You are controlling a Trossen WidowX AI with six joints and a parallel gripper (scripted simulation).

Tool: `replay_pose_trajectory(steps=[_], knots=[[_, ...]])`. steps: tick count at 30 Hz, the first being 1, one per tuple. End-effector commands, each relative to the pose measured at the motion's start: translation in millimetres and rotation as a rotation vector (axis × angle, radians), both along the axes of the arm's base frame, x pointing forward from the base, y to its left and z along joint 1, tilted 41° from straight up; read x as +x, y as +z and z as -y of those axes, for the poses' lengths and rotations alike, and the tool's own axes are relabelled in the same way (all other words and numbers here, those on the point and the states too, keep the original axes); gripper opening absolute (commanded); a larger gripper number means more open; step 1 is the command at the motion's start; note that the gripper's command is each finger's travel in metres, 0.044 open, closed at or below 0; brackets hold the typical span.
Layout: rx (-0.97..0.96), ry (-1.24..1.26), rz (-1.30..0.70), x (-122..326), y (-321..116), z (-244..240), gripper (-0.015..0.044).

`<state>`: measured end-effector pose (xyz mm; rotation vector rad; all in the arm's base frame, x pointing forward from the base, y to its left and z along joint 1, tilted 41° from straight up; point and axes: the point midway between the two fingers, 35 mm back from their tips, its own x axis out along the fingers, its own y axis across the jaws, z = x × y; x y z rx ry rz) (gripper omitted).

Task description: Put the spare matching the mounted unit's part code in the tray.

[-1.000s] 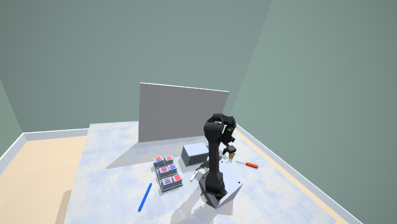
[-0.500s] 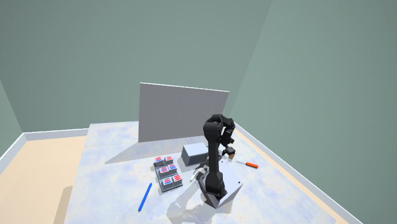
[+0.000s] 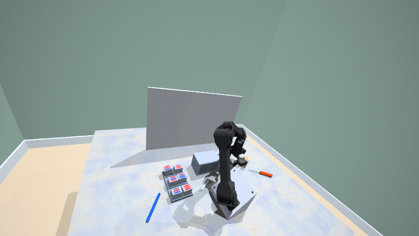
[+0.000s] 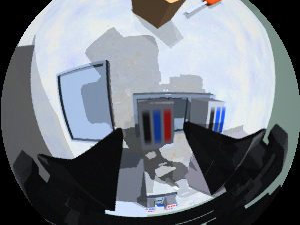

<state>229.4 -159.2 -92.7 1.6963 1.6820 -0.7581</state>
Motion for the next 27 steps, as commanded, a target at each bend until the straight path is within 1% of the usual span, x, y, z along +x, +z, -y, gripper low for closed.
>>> replay_pose_trajectory(steps=[1,26,27], knots=[[0.001,-0.005,-0.001,0.5,-5.0,-4.9,0.03],[0.004,-0.005,-0.001,-1.6,-29.0,-28.4,0.03],[0.004,0.002,0.0,-2.2,-28.1,-27.6,0.0274]])
